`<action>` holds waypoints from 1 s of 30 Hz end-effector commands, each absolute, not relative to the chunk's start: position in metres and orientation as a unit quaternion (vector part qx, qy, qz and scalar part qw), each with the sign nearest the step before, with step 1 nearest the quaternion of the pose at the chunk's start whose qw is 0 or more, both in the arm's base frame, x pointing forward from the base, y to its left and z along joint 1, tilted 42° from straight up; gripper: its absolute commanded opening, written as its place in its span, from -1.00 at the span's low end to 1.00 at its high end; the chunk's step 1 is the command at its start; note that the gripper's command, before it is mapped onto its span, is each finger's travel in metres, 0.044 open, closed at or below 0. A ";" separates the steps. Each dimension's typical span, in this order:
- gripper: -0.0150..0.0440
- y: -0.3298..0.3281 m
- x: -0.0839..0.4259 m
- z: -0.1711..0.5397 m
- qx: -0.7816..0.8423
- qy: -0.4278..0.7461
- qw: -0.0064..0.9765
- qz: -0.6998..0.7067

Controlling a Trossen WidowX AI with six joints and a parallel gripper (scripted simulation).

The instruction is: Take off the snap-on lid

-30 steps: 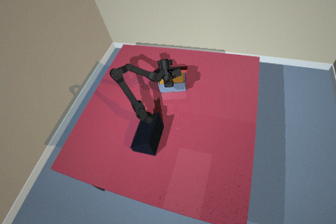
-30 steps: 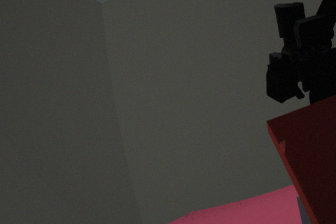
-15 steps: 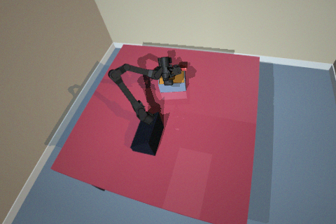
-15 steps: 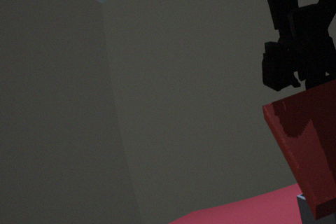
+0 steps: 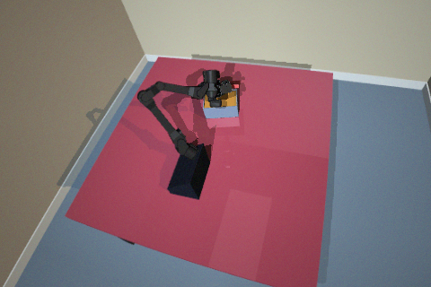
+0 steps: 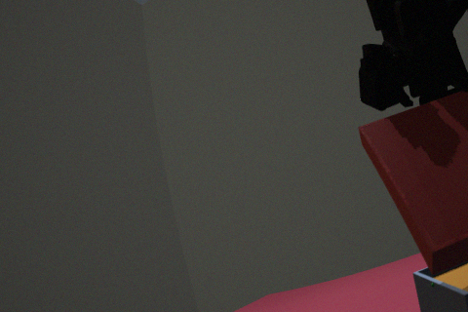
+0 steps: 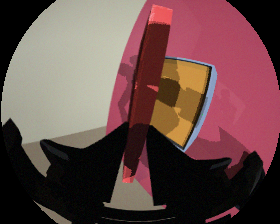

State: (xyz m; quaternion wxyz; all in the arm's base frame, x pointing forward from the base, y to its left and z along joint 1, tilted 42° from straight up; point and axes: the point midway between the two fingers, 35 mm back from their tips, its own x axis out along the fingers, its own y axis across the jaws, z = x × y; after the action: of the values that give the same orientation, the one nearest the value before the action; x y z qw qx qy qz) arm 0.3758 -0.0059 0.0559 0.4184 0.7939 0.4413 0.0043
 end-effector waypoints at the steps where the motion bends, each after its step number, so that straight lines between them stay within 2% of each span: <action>1: -0.49 -0.010 0.378 0.063 0.793 0.437 0.424 0.011; 30: -0.49 0.029 0.348 0.091 0.794 0.438 0.423 0.011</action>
State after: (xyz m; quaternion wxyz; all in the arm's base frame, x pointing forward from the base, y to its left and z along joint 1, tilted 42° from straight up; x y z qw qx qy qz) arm 0.3508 0.0269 0.0867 0.4209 0.7928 0.4406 0.0123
